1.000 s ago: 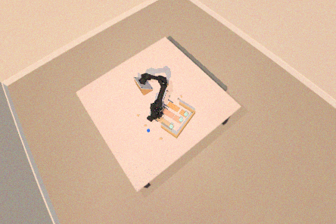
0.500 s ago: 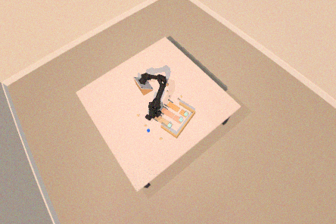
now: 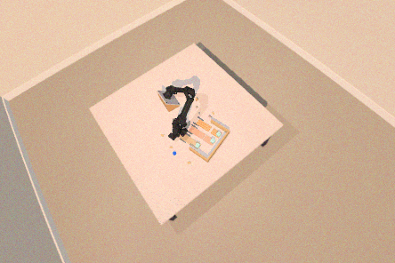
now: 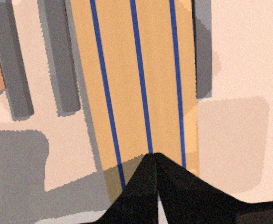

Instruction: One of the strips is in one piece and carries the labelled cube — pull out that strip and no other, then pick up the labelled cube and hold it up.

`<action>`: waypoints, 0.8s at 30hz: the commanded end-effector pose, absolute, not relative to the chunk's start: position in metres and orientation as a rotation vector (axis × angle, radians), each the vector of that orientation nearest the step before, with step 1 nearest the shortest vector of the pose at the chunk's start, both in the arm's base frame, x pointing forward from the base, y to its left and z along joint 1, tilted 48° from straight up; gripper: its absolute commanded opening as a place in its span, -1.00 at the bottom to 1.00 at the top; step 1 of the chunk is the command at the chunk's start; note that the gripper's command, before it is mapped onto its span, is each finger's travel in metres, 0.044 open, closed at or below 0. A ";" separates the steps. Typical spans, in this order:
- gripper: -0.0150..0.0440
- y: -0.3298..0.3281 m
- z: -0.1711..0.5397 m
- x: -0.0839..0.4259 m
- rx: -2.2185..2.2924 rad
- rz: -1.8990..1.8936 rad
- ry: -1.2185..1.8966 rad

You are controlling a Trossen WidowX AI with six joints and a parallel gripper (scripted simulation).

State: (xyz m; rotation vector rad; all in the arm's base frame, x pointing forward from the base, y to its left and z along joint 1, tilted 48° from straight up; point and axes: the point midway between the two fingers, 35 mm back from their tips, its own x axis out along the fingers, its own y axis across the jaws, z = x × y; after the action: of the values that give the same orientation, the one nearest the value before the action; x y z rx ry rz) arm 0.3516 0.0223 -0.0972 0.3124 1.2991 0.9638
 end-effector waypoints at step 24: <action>-0.49 0.011 -0.115 0.305 0.307 0.972 1.328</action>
State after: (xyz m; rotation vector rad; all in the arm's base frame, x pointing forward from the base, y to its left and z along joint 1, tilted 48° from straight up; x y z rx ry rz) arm 0.3179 0.0084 -0.1091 0.3096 1.3008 0.9586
